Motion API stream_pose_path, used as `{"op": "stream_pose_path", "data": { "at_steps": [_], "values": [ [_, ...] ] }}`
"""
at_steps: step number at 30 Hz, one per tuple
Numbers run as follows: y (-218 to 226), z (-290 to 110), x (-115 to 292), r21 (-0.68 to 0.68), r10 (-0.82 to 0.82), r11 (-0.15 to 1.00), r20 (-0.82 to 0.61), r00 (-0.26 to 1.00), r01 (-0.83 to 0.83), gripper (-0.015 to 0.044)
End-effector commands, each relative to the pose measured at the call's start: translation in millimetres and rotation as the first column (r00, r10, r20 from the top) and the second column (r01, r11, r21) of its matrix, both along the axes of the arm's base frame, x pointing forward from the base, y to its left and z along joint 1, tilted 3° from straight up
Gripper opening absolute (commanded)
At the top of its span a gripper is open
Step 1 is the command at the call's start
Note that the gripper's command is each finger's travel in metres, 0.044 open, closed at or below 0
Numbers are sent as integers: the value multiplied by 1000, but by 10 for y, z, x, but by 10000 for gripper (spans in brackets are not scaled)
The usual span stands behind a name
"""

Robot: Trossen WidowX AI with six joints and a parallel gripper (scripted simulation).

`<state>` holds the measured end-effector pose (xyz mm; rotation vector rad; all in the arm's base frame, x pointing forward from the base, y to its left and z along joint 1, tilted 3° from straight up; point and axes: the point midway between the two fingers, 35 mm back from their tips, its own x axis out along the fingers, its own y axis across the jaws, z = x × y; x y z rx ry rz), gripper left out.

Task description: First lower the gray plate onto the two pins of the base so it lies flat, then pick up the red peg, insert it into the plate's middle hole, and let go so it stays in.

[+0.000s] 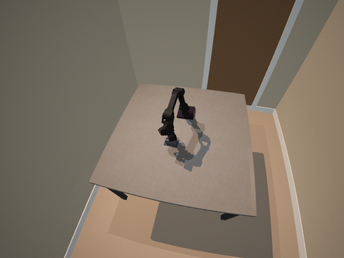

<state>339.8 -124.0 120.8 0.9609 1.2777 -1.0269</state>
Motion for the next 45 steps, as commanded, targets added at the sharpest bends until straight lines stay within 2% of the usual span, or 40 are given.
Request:
{"op": "stream_pose_path", "data": {
  "at_steps": [1, 10, 16, 45],
  "values": [
    [-2, -11, 1, 0, 1, 1000, 0, 1000, -1, 0],
    [0, -3, 0, 0, 0, 1000, 0, 1000, 0, 0],
    [0, -3, 0, 0, 0, 1000, 0, 1000, 0, 150],
    [35, 130, -18, -2, 7, 1000, -3, 1000, -7, 150]
  ]
}}
